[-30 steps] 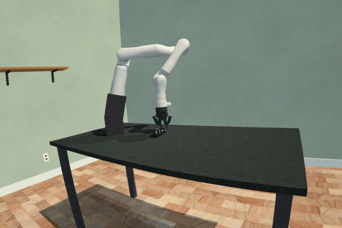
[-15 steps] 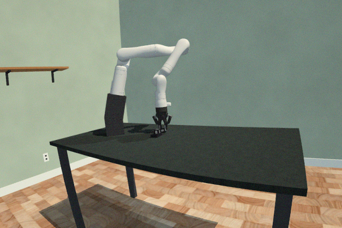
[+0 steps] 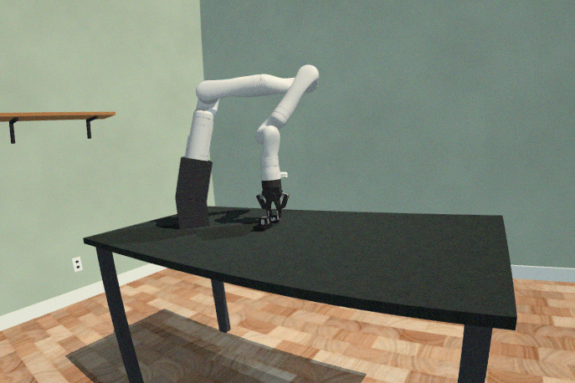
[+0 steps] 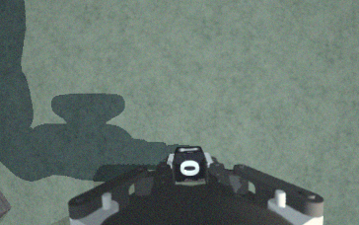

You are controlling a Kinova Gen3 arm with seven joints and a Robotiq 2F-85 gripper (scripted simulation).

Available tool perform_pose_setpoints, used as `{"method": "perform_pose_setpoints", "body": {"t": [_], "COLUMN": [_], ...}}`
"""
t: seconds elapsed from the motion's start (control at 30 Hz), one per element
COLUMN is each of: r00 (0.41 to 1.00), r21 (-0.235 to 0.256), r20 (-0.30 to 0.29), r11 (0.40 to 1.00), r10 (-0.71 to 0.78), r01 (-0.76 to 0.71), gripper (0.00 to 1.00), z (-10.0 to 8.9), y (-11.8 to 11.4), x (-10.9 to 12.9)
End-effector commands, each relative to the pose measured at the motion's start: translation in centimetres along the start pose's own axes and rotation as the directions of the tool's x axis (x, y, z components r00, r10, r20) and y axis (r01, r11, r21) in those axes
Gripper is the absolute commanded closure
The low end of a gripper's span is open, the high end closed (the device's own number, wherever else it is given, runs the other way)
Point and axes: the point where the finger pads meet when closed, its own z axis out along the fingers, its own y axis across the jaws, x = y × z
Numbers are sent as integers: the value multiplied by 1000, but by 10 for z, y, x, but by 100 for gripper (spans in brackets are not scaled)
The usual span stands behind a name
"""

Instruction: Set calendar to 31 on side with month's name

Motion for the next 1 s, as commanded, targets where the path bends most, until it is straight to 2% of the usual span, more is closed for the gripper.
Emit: {"method": "perform_pose_setpoints", "body": {"t": [0.0, 0.43, 0.57, 0.83, 0.87, 0.97], "r00": [1000, 1000, 1000, 1000, 1000, 1000], "r21": [-1, -1, -1, -1, -1, -1], "r20": [0, 0, 0, 0, 0, 0], "r11": [1000, 1000, 1000, 1000, 1000, 1000], "r10": [0, 0, 0, 0, 0, 0], "r01": [0, 0, 0, 0, 0, 0], "gripper": [74, 74, 66, 58, 54, 54], "z": [0, 0, 0, 0, 0, 0], "y": [0, 0, 0, 0, 0, 0], "x": [0, 0, 0, 0, 0, 0]}}
